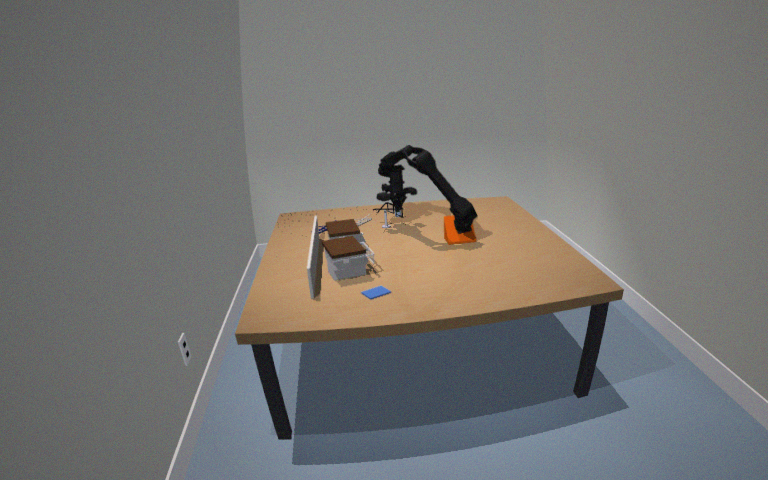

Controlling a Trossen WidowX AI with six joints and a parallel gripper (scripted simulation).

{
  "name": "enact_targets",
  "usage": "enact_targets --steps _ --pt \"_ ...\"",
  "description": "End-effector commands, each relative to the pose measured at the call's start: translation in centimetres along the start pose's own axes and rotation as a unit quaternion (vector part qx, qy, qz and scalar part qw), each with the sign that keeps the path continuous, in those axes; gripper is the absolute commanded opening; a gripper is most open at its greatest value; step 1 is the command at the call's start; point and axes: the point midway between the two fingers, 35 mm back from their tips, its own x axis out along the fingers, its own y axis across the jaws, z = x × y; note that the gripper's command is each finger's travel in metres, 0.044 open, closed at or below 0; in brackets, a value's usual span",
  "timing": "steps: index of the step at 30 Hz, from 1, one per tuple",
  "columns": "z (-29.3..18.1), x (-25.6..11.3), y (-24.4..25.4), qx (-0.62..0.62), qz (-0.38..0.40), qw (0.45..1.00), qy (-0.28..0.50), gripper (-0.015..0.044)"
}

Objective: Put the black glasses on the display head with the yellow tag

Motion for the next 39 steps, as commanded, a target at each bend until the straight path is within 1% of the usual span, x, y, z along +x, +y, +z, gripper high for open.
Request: enact_targets --steps 1,39 --pt "-0.1 1.2 0.0 0.003 0.003 1.0 0.0 0.0" --pt "-1.6 1.2 -1.4 0.003 0.003 1.0 0.0 0.0"
